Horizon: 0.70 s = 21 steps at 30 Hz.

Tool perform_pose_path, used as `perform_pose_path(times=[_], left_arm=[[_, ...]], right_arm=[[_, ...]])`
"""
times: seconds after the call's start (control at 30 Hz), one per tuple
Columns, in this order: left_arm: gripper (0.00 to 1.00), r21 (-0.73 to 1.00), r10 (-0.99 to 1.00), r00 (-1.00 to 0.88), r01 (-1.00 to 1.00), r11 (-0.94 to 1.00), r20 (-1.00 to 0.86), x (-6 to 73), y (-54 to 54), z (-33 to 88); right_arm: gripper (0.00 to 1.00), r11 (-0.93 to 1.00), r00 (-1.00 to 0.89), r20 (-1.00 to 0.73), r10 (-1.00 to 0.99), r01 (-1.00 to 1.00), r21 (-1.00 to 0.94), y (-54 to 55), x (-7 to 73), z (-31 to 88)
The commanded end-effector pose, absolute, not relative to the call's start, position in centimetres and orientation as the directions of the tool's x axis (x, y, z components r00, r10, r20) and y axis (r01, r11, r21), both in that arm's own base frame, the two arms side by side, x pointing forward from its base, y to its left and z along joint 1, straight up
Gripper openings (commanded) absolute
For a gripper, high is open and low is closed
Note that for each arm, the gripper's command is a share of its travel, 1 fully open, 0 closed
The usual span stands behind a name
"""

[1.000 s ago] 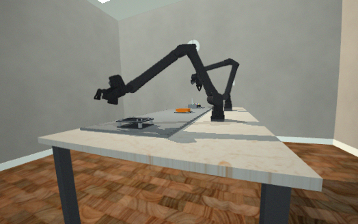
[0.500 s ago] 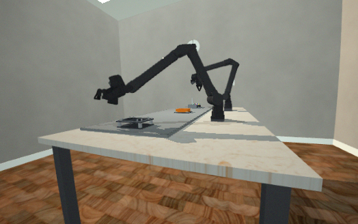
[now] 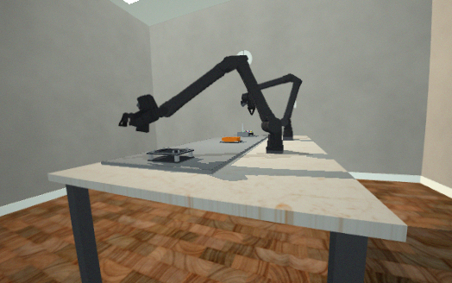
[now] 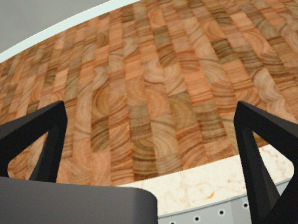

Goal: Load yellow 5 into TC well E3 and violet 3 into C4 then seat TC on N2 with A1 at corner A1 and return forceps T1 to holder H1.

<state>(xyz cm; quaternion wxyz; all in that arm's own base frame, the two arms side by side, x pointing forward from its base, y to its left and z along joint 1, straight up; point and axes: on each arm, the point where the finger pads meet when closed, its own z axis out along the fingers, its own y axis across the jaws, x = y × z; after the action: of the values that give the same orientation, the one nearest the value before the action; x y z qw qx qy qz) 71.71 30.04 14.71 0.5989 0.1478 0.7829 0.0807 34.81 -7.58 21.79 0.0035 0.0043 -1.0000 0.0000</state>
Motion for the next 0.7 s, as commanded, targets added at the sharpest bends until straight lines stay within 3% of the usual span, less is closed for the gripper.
perform_pose_path(times=[0.0,0.17,0.67], left_arm=[[1.0,0.302,0.325,-0.224,0.134,0.944,-0.919,72.3,28.7,19.4],[1.0,0.321,0.342,-0.202,0.13,0.938,-0.918,72.8,28.7,21.0],[1.0,0.172,0.212,-0.431,0.131,0.976,-0.877,69.9,24.7,21.1]], right_arm=[[0.24,1.0,-0.998,-0.059,-0.026,-0.025,-0.012,-7.8,37.1,24.1],[0.24,1.0,-0.998,-0.059,-0.026,-0.025,-0.012,-7.8,37.1,24.1],[0.24,1.0,-0.998,-0.059,-0.026,-0.025,-0.012,-7.8,37.1,24.1]])
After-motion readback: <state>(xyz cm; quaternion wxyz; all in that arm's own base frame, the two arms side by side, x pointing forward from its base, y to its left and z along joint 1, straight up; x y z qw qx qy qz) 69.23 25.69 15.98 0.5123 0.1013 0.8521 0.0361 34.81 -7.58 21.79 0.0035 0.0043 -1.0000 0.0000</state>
